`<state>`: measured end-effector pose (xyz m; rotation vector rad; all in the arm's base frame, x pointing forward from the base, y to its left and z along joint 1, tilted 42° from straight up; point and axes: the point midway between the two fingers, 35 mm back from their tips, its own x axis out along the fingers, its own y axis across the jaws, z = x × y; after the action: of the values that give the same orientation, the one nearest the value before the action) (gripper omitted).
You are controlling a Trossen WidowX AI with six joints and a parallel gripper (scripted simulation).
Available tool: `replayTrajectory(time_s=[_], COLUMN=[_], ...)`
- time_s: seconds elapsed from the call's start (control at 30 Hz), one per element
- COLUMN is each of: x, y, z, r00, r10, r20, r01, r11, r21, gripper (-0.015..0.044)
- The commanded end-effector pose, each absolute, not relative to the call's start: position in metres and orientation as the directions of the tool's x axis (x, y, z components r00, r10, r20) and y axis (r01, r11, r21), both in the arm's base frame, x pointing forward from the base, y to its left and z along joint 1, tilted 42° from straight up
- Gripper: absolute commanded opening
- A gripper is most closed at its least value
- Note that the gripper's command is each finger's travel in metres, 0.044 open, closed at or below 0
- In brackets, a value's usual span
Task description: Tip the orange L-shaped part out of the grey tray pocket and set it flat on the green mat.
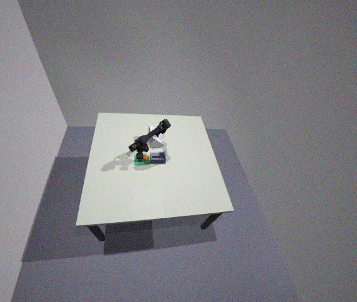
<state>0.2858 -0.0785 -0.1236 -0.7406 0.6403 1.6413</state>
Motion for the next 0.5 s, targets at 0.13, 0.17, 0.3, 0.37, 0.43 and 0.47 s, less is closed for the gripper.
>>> replayTrajectory(time_s=[0.13, 0.17, 0.3, 0.37, 0.43, 0.47], x=[0.286, 0.286, 0.286, 0.287, 0.289, 0.291], y=[-0.078, -0.078, -0.078, -0.08, -0.089, -0.095], z=[-0.124, -0.124, -0.124, -0.122, -0.113, -0.106], r00=[-0.133, -0.133, -0.133, -0.133, -0.133, -0.133], r10=[0.636, 0.636, 0.636, 0.636, 0.636, 0.636], r20=[-0.76, -0.76, -0.76, -0.76, -0.76, -0.761], r01=[-0.983, -0.983, -0.983, -0.983, -0.983, -0.983], r11=[-0.184, -0.184, -0.184, -0.184, -0.183, -0.182], r21=[0.018, 0.018, 0.018, 0.019, 0.019, 0.02], gripper=[0.0079, 0.0105, 0.021, 0.0263, 0.0315, 0.0341])
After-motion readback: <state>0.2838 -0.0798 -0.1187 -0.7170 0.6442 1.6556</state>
